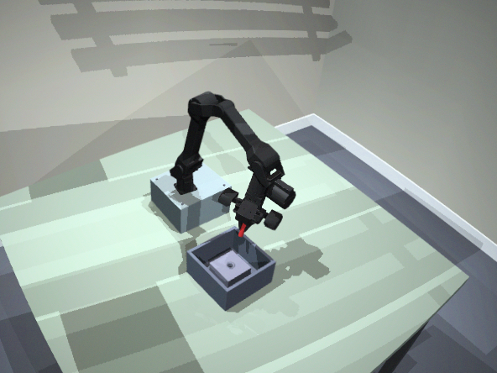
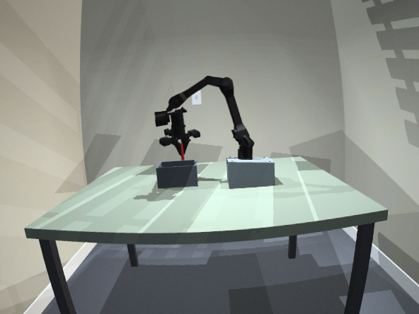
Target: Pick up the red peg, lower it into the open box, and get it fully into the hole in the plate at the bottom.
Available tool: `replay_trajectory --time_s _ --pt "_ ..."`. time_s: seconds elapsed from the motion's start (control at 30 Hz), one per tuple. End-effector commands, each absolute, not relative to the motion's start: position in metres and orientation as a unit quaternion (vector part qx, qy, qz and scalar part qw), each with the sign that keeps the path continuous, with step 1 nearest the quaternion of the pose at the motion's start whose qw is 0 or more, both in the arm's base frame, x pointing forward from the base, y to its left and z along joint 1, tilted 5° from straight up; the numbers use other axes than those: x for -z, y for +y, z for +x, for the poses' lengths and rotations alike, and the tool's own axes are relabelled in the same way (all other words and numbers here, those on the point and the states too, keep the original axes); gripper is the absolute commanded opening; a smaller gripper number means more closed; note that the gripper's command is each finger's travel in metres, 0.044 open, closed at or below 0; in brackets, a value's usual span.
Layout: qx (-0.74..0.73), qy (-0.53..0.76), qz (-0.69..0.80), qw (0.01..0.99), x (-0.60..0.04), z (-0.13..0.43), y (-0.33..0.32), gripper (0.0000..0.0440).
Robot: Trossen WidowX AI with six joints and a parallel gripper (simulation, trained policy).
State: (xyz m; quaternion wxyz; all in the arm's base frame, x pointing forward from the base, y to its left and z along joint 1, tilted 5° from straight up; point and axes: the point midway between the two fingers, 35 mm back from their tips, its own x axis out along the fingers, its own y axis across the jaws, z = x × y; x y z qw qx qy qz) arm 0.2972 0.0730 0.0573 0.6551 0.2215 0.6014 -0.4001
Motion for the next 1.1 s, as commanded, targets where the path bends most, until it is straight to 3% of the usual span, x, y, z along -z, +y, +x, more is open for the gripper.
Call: replay_trajectory --time_s 0.0,0.5,0.7,0.83,1.07 --pt "0.401 0.600 0.225 0.655 -0.054 0.311 0.059 0.0000" --pt "0.366 0.628 0.235 0.645 -0.017 0.344 0.013 0.0007" --pt "0.354 0.651 0.235 0.629 0.005 0.342 0.007 0.0145" --pt "0.337 0.659 0.235 0.630 0.011 0.350 0.002 0.0177" --pt "0.324 0.663 0.255 0.625 0.011 0.369 0.000 0.0307"
